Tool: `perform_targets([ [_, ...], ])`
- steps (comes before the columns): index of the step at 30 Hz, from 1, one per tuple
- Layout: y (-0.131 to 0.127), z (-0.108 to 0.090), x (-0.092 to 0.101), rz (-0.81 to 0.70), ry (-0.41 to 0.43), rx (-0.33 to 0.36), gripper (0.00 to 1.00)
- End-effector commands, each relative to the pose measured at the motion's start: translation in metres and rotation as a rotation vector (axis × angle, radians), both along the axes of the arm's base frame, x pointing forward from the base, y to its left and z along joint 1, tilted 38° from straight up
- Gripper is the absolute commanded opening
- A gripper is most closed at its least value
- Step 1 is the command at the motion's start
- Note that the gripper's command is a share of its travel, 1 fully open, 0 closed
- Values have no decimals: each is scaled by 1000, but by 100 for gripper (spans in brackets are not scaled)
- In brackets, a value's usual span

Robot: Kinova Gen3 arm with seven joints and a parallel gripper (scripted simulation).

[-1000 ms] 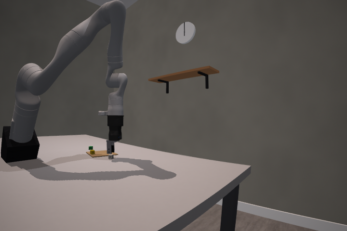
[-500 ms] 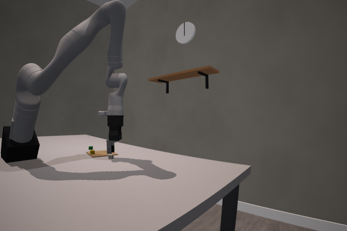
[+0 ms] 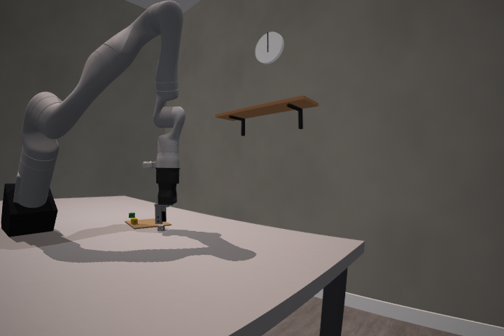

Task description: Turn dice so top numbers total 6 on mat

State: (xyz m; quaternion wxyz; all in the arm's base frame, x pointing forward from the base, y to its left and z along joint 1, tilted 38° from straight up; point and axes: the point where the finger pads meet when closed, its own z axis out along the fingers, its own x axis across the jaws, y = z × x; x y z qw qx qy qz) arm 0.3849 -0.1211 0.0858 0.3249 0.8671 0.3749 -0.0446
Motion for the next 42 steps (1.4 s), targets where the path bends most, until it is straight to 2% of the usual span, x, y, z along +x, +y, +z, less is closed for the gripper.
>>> perform_targets([
  [1, 0, -1, 0, 1, 0, 0, 70],
  [21, -14, -19, 4, 1, 0, 0, 70],
  [42, -15, -20, 4, 1, 0, 0, 70],
])
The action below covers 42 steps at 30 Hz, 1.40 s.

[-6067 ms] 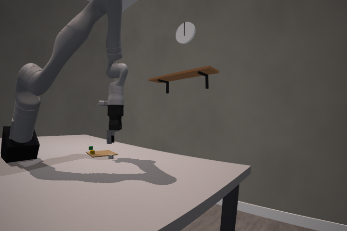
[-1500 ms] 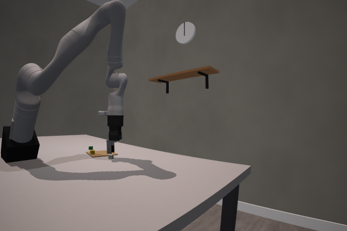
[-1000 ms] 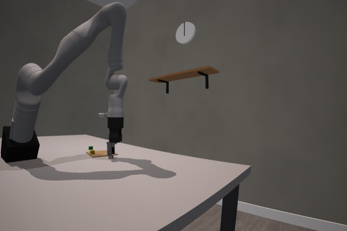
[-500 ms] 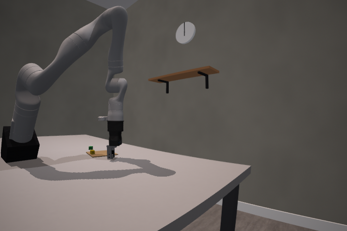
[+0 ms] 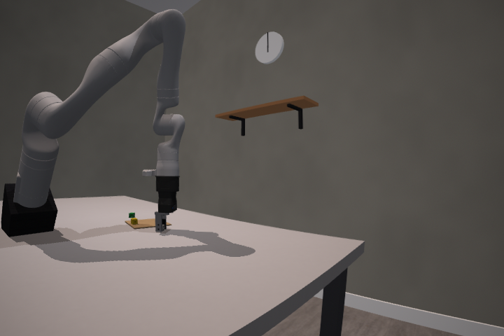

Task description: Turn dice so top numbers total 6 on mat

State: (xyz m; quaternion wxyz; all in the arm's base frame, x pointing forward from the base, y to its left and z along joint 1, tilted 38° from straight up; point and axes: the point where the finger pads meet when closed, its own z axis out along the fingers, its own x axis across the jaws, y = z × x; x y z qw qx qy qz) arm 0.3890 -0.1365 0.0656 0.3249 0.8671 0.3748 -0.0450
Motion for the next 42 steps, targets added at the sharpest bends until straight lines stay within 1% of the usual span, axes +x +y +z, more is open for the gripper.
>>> perform_targets([
  [1, 0, 0, 0, 1, -1, 0, 70],
  [21, 0, 0, 0, 1, -1, 0, 70],
  [22, 0, 0, 0, 1, -1, 0, 40],
  [42, 0, 0, 0, 1, -1, 0, 40],
])
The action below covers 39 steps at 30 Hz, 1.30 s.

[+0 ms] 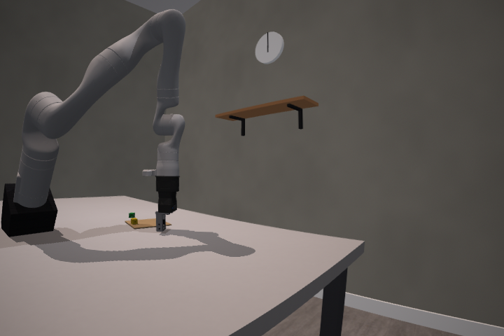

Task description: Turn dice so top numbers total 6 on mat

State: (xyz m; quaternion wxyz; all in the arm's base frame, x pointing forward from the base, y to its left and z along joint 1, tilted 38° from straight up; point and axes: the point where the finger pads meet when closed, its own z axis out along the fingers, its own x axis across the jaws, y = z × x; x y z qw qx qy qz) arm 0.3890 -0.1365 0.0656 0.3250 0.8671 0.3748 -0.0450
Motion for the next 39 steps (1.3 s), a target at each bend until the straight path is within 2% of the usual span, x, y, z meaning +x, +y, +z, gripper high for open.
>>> perform_targets([
  [1, 0, 0, 0, 1, -1, 0, 40],
  [17, 1, 1, 0, 1, -1, 0, 40],
  [26, 10, 13, -2, 1, -1, 0, 40],
  [39, 46, 60, -12, 1, -1, 0, 40],
])
